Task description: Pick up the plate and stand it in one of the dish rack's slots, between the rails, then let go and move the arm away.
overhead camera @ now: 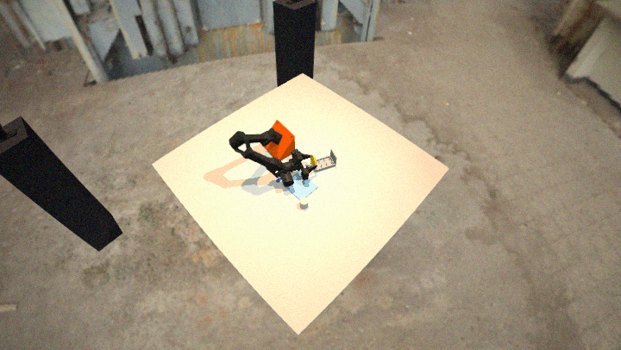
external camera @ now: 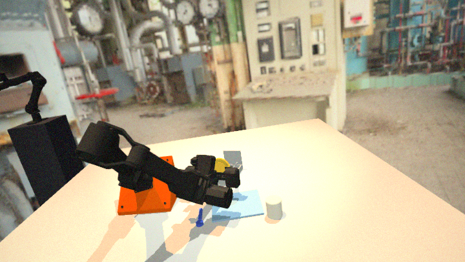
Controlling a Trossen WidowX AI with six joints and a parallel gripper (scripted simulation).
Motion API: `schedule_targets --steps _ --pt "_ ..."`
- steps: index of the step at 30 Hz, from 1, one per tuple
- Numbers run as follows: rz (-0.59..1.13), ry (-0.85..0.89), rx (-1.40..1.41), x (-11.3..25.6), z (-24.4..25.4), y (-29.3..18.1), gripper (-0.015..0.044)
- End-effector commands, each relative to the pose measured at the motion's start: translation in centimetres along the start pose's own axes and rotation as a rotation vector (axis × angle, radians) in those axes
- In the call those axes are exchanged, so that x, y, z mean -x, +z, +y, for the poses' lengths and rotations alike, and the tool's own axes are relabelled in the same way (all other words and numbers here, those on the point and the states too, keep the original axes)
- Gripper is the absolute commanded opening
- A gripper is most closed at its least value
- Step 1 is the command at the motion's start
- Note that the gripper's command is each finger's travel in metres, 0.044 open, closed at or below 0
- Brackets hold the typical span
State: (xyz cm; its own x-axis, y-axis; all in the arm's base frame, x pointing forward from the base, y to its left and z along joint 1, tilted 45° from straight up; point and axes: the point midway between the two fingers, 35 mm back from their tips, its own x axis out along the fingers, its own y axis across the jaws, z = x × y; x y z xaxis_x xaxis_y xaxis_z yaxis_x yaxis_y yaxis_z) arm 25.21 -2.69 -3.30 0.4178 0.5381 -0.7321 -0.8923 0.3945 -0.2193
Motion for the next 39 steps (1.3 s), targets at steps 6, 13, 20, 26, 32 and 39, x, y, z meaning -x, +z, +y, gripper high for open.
schedule_targets --steps 6,13,20,26,32,39 --pt "0.001 0.009 -0.005 -1.2 0.3 0.2 0.0" --pt "-0.001 0.009 -0.004 -2.1 0.4 0.3 0.0" --pt "-0.003 0.008 -0.003 -3.4 0.5 0.4 0.0" --pt "-0.003 0.008 -0.002 -3.7 0.5 -1.4 0.0" --pt "0.004 0.012 -0.01 -3.6 0.6 -1.2 0.0" --pt "0.004 0.012 -0.01 -3.6 0.6 -1.2 0.0"
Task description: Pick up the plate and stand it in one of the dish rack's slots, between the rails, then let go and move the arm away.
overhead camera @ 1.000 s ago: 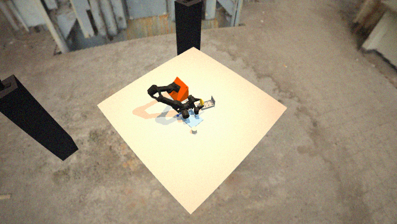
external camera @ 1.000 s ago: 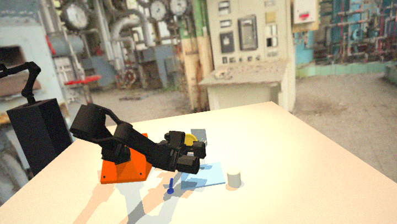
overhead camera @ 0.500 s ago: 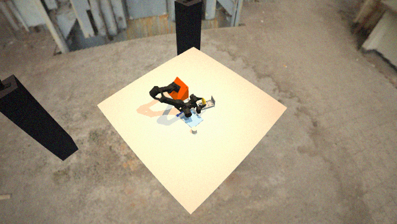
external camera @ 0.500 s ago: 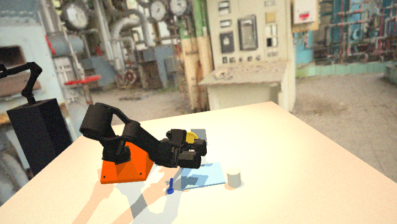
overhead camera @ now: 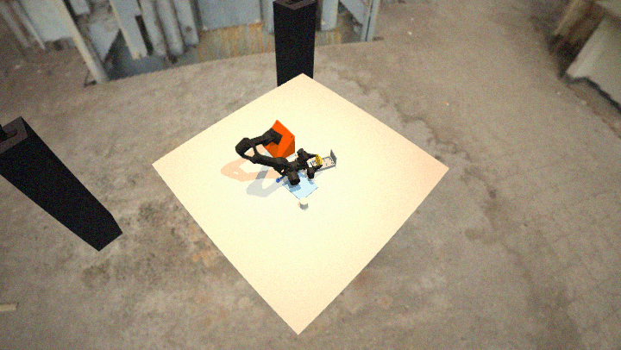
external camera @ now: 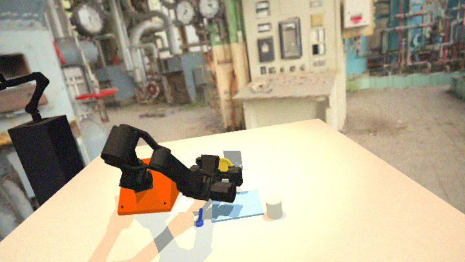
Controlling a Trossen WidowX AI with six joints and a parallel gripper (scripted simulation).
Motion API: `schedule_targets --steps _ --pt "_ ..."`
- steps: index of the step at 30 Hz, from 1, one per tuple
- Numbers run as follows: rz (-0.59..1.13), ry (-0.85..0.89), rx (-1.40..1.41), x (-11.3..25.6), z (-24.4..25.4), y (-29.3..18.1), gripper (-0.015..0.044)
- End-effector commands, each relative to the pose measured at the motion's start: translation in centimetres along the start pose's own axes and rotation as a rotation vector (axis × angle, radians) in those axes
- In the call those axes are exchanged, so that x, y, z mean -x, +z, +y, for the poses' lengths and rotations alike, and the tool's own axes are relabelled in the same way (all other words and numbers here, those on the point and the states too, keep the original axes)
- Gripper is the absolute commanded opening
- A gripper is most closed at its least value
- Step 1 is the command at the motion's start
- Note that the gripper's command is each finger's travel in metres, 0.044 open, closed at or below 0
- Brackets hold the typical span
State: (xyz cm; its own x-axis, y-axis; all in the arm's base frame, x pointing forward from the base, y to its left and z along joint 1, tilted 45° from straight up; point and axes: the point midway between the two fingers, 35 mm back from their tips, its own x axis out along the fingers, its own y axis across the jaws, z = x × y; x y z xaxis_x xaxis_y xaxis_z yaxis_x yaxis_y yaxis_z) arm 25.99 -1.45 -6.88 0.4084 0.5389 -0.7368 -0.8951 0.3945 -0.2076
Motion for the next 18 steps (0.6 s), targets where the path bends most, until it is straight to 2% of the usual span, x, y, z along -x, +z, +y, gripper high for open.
schedule_targets --steps 1,16,18 --pt "0.0 0.002 -0.003 -0.04 0.05 0.06 0.0" --pt "0.0 0.0 0.0 0.0 0.0 0.0 0.0394" --pt "0.0 0.0 0.0 0.0 0.0 0.0 0.04"
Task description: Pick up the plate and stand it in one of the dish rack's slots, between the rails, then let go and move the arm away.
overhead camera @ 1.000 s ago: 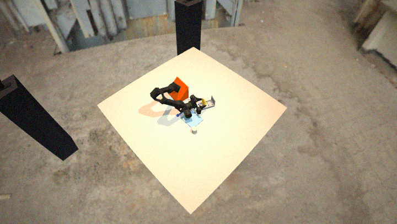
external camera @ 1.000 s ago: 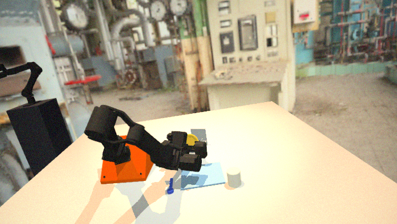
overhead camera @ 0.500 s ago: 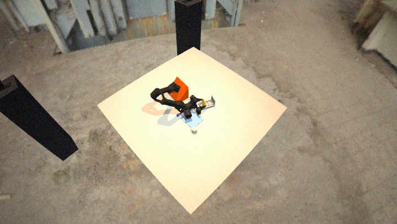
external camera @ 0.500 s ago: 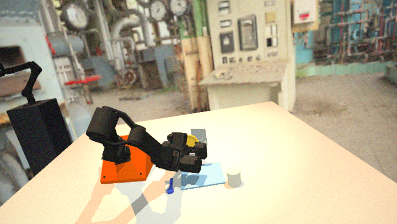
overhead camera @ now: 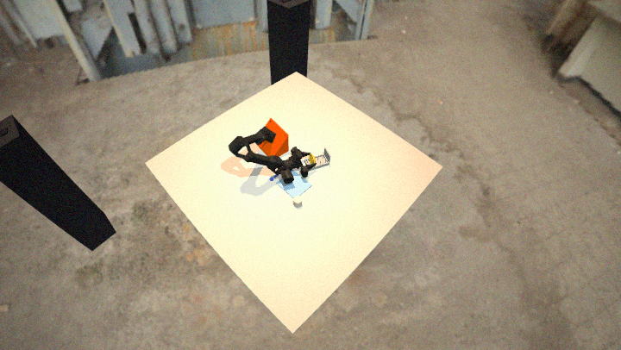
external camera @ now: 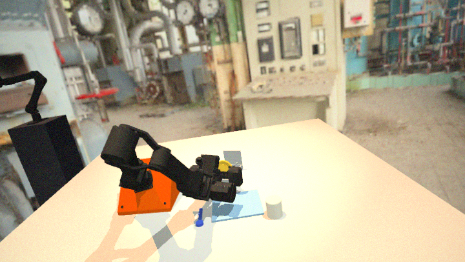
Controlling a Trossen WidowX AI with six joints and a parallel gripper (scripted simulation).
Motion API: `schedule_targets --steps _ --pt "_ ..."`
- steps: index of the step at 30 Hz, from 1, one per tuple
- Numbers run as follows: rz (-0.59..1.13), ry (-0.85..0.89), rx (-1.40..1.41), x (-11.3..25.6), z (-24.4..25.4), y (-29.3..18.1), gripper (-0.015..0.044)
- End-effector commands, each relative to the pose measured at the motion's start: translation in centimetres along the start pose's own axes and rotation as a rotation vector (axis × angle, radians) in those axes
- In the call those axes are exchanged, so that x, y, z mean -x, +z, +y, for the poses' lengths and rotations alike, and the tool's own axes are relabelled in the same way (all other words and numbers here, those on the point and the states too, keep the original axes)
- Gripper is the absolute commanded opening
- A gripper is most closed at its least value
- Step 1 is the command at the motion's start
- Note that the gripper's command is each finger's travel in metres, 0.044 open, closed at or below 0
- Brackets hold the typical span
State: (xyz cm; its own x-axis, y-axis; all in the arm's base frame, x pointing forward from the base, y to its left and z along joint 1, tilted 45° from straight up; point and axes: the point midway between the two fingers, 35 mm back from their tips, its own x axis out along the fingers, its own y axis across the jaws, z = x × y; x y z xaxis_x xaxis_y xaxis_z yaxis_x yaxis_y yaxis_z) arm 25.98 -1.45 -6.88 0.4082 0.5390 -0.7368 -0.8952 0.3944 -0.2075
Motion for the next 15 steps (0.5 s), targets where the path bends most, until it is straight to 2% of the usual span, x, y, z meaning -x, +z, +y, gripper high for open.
schedule_targets --steps 1,5,13,15 --pt "0.0 0.0 0.0 0.0 0.0 0.0 0.04" --pt "0.003 0.002 0.002 0.0 -0.2 0.8 0.04" --pt "0.0 0.005 0.014 0.9 -0.2 10.9 0.04" --pt "-0.004 0.004 0.014 0.9 -0.8 11.7 0.04"
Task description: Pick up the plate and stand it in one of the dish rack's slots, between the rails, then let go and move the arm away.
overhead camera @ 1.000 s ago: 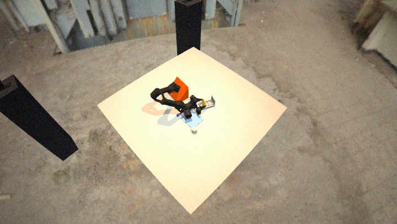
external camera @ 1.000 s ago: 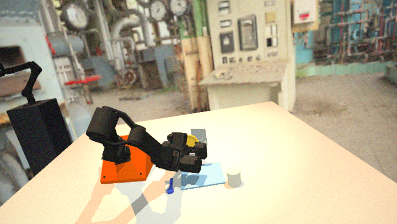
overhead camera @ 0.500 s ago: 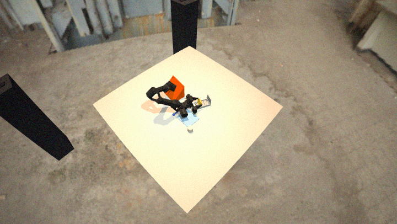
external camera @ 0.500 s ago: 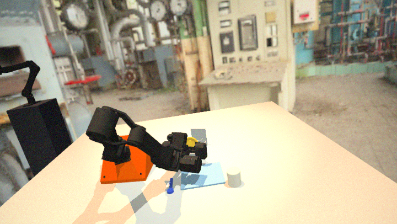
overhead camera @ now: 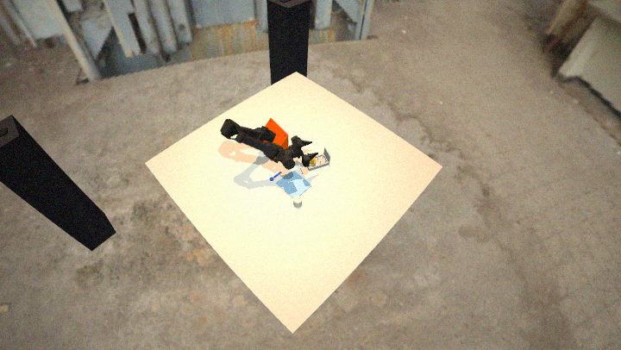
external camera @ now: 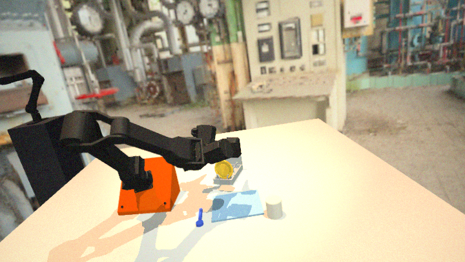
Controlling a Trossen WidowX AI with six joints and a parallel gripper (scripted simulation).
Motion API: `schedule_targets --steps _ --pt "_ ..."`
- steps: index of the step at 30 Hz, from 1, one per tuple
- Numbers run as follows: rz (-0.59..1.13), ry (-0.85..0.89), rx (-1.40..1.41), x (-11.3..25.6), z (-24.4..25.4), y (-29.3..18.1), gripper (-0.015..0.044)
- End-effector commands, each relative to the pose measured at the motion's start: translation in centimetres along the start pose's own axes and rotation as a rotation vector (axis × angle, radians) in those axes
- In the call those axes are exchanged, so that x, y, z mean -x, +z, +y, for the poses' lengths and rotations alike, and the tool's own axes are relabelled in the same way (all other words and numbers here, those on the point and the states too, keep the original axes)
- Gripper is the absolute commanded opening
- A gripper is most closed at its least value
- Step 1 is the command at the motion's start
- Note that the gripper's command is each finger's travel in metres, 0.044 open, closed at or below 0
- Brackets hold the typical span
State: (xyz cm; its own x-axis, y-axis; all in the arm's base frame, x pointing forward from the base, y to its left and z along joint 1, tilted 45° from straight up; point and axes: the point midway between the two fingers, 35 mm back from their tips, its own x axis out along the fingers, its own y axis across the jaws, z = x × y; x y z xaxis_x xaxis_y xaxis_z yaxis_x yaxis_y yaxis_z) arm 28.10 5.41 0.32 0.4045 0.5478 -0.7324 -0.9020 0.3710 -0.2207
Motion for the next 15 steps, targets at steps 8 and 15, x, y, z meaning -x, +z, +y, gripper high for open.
schedule_targets --steps 8,15 --pt "0.096 0.038 -0.129 -0.19 0.09 1.6 0.04" --pt "0.257 0.077 -0.297 -0.34 0.71 1.62 0.04"
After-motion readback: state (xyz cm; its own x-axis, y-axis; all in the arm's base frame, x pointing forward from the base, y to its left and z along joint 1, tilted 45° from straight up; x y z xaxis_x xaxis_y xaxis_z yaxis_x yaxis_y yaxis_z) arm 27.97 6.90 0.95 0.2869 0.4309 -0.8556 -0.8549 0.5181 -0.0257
